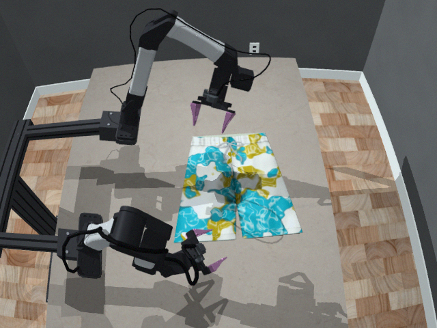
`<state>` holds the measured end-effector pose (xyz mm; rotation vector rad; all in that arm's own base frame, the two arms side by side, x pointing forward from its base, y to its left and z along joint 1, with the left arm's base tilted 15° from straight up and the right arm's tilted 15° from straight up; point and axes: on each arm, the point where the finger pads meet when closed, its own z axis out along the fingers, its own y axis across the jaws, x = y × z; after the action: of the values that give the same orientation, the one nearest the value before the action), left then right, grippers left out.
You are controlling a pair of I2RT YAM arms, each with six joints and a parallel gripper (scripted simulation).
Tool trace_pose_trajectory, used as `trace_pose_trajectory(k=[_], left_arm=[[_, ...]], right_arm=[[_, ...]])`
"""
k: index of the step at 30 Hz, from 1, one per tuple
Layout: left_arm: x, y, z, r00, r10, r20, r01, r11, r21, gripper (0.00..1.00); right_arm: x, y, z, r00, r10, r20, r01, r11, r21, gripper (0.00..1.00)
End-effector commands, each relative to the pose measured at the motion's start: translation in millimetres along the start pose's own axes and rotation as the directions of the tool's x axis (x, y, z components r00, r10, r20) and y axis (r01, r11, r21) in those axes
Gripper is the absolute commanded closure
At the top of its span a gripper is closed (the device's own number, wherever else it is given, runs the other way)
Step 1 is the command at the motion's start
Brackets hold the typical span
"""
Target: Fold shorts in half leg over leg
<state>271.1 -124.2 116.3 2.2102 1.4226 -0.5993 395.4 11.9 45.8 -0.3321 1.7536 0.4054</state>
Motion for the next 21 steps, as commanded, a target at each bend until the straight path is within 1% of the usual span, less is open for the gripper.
trace_pose_trajectory(k=[1,17,18,20,21], left_arm=[[-2.6,1.5,-2.2,1.0,0.01,0.0,-0.01,1.0,-0.008,0.0],[-2.6,1.5,-2.2,1.0,0.01,0.0,-0.01,1.0,-0.008,0.0],[12.2,-3.5,10.0,0.997,-0.073,-0.012,0.073,0.997,0.022,0.44],[17.1,0.1,7.7,0.986,-0.162,-0.049,0.162,0.987,-0.015,0.44],[13.6,3.2,3.4,0.978,-0.196,-0.072,0.192,0.98,-0.053,0.44]], right_arm=[[-4.3,1.3,0.9,1.0,-0.011,0.011,0.012,1.0,-0.005,0.0],[-4.3,1.3,0.9,1.0,-0.011,0.011,0.012,1.0,-0.005,0.0],[1.3,3.8,7.5,1.0,-0.014,-0.015,0.014,1.0,-0.008,0.44],[7.4,3.5,10.4,0.999,-0.02,-0.05,0.02,1.0,0.009,0.44],[8.5,3.9,13.3,0.997,-0.03,-0.068,0.031,0.999,0.016,0.44]])
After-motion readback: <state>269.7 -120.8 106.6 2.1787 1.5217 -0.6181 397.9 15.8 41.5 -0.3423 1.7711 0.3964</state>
